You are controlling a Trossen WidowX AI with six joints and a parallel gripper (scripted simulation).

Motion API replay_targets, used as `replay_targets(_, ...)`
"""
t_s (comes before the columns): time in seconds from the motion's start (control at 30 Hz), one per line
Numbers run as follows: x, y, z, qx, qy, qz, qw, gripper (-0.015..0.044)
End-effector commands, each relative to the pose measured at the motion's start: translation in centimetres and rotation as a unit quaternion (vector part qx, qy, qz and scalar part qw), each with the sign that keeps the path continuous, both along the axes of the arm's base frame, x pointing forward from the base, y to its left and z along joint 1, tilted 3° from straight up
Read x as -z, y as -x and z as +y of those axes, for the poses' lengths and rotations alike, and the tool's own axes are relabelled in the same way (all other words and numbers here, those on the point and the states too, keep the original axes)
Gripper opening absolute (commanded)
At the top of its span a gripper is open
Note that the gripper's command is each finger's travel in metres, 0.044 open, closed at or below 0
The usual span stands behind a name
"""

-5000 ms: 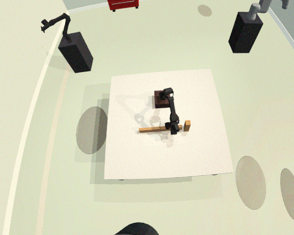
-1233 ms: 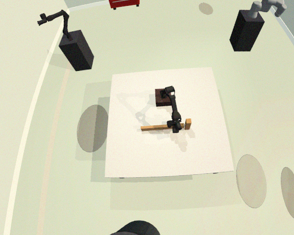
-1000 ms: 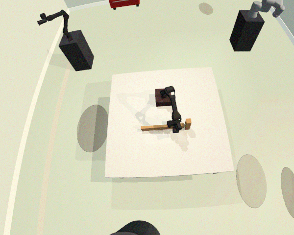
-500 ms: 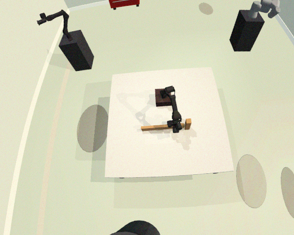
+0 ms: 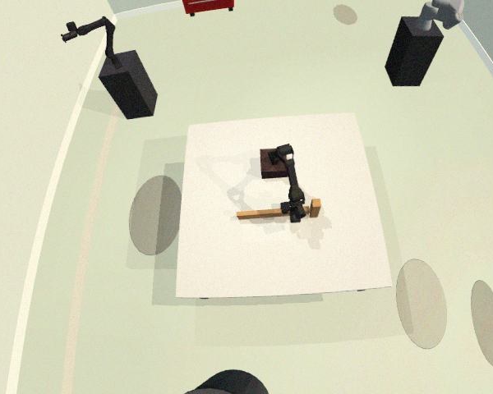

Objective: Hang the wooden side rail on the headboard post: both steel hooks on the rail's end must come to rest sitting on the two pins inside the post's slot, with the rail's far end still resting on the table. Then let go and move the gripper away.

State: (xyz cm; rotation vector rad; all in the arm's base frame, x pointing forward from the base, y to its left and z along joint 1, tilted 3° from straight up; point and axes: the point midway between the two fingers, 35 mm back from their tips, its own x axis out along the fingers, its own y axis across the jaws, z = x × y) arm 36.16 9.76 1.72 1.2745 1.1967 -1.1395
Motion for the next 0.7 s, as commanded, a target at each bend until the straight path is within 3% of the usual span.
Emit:
replay_targets(0.0, -0.39, -0.34, 0.18, 0.003, -0.003, -0.005, 1.000, 0.0000)
replay_targets(0.67, -0.21, -0.35, 0.41, 0.003, -0.003, -0.005, 1.000, 0.0000)
